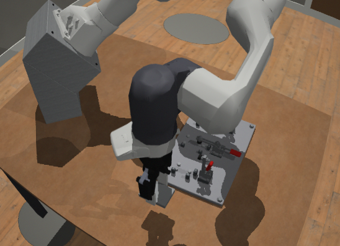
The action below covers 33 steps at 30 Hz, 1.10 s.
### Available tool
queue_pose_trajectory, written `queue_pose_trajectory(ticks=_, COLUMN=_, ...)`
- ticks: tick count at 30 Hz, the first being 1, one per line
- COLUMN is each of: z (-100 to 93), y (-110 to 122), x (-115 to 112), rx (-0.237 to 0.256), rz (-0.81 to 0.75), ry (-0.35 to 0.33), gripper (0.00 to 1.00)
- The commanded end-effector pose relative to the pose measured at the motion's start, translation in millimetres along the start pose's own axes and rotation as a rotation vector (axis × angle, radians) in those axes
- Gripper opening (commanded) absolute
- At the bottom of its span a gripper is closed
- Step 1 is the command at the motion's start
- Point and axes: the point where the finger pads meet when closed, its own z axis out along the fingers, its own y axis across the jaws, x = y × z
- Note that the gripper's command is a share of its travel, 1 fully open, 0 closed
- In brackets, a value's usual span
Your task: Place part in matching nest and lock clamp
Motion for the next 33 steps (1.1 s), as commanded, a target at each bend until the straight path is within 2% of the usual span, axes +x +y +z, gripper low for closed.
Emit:
queue_pose_trajectory(ticks=1, z=-0.5, y=-1.7, x=0.6, rx=0.004, rz=-0.003, ry=-0.002, gripper=0.00)
queue_pose_trajectory(ticks=21, z=-0.4, y=1.2, x=0.6, rx=0.004, rz=-0.012, ry=-0.002, gripper=0.00)
queue_pose_trajectory(ticks=26, z=0.1, y=14.0, x=0.7, rx=0.004, rz=-0.012, ry=-0.002, gripper=0.00)
queue_pose_trajectory(ticks=31, z=1.1, y=41.2, x=0.8, rx=0.004, rz=-0.012, ry=-0.002, gripper=0.00)
queue_pose_trajectory(ticks=33, z=1.1, y=41.2, x=0.8, rx=0.004, rz=-0.012, ry=-0.002, gripper=0.00)
